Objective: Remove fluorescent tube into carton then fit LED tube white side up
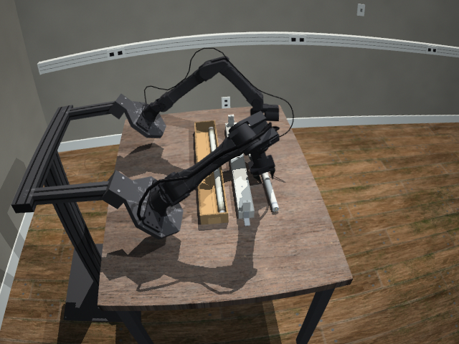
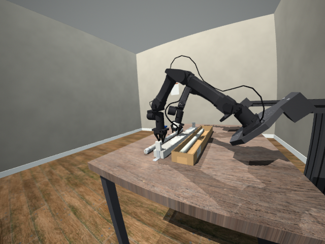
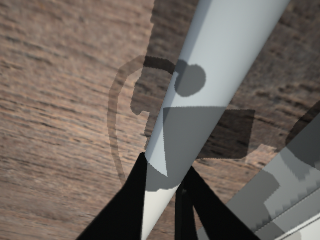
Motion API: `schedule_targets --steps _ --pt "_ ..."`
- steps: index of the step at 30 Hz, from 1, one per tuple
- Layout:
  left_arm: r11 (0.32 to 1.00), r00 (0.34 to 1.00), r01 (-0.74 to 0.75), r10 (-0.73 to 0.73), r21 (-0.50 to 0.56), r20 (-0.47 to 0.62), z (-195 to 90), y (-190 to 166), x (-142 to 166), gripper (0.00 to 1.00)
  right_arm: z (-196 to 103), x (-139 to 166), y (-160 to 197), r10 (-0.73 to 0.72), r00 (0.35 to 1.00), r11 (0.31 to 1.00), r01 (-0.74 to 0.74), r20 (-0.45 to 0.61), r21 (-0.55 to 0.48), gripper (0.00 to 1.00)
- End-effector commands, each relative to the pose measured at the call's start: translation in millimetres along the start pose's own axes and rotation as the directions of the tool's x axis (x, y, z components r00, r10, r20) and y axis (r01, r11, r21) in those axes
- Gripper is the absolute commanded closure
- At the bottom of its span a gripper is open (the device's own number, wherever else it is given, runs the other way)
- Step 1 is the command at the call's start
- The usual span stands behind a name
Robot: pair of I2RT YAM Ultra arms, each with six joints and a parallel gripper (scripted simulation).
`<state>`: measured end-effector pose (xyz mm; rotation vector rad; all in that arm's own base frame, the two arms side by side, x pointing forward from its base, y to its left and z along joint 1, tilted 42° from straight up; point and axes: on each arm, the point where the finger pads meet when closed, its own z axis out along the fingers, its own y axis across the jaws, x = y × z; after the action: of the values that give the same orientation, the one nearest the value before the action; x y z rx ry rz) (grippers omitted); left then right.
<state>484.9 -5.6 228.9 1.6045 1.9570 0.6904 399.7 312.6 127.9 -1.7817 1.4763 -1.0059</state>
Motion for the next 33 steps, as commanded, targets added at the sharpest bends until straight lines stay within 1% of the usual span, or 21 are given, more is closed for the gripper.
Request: schedule_targets --steps 1,4,5,7,8,9,12,14,15,17,19,21,22,23,24,27,29,30,33 --pt "0.999 1.0 0.005 -0.005 -0.044 0.019 -15.7 10.0 -0.3 0.89 -16.4 -7.6 -27.0 0.045 0.998 0.998 -0.047 0.041 0.05 0.51" --pt "0.999 1.0 0.005 -0.005 -0.044 0.019 -15.7 10.0 -0.3 0.89 -16.4 -7.6 -27.0 0.045 0.998 0.998 -0.047 0.041 0.05 0.51" --pt "0.999 1.0 0.005 -0.005 -0.044 0.019 -15.7 10.0 -0.3 0.89 -19.1 2.9 5.9 -0.011 1.0 1.0 0.011 -0.005 -0.006 0.51" --pt "0.999 1.0 0.005 -0.005 -0.044 0.019 -15.7 10.0 -0.3 0.89 -27.3 -0.7 -4.6 0.006 1.0 1.0 -0.006 0.002 0.009 0.51" --pt "0.999 1.0 0.005 -0.005 -0.044 0.019 -15.7 10.0 -0.3 0.89 -34.6 -2.9 -18.6 0.029 1.0 0.999 -0.029 0.005 0.027 0.51" --pt "0.999 1.0 0.005 -0.005 -0.044 0.019 -15.7 10.0 -0.3 0.89 -39.7 -3.7 -21.6 0.034 0.999 0.999 -0.034 0.006 0.03 0.51" --pt "0.999 1.0 0.005 -0.005 -0.044 0.019 -15.7 10.0 -0.3 0.89 -50.0 -5.3 -22.7 0.037 0.999 0.999 -0.037 0.013 0.035 0.51" --pt "0.999 1.0 0.005 -0.005 -0.044 0.019 -15.7 10.0 -0.3 0.89 -51.5 -0.1 -1.0 0.0 1.0 1.0 0.0 -0.005 0.004 0.51" --pt "0.999 1.0 0.005 -0.005 -0.044 0.019 -15.7 10.0 -0.3 0.89 -51.2 -4.4 -4.1 0.003 1.0 1.0 -0.003 0.014 0.011 0.51" --pt "0.999 1.0 0.005 -0.005 -0.044 0.019 -15.7 10.0 -0.3 0.89 -51.2 -4.4 -4.1 0.003 1.0 1.0 -0.003 0.014 0.011 0.51" --pt "0.999 1.0 0.005 -0.005 -0.044 0.019 -15.7 10.0 -0.3 0.89 -59.8 2.2 7.1 -0.011 1.0 1.0 0.011 -0.011 -0.005 0.51" --pt "0.999 1.0 0.005 -0.005 -0.044 0.019 -15.7 10.0 -0.3 0.89 -70.8 -1.8 -4.8 0.007 1.0 1.0 -0.007 0.005 0.01 0.51" --pt "0.999 1.0 0.005 -0.005 -0.044 0.019 -15.7 10.0 -0.3 0.89 -68.0 -8.5 -9.4 0.018 0.999 1.0 -0.018 0.036 0.022 0.51" --pt "0.999 1.0 0.005 -0.005 -0.044 0.019 -15.7 10.0 -0.3 0.89 -72.1 -9.0 -23.5 0.039 0.999 0.998 -0.04 0.032 0.043 0.51" --pt "0.999 1.0 0.005 -0.005 -0.044 0.019 -15.7 10.0 -0.3 0.89 -68.1 -9.2 -8.3 0.014 0.999 1.0 -0.015 0.041 0.015 0.51" --pt "0.999 1.0 0.005 -0.005 -0.044 0.019 -15.7 10.0 -0.3 0.89 -64.7 -6.3 5.2 -0.006 0.999 1.0 0.006 0.033 0.001 0.51" --pt "0.999 1.0 0.005 -0.005 -0.044 0.019 -15.7 10.0 -0.3 0.89 -70.0 -11.8 -14.4 0.029 0.998 0.999 -0.031 0.052 0.031 0.51" --pt "0.999 1.0 0.005 -0.005 -0.044 0.019 -15.7 10.0 -0.3 0.89 -70.8 -12.0 -17.2 0.039 0.998 0.998 -0.041 0.057 0.039 0.51" --pt "0.999 1.0 0.005 -0.005 -0.044 0.019 -15.7 10.0 -0.3 0.89 -68.2 -11.1 -10.8 0.028 0.998 0.999 -0.029 0.05 0.029 0.51"
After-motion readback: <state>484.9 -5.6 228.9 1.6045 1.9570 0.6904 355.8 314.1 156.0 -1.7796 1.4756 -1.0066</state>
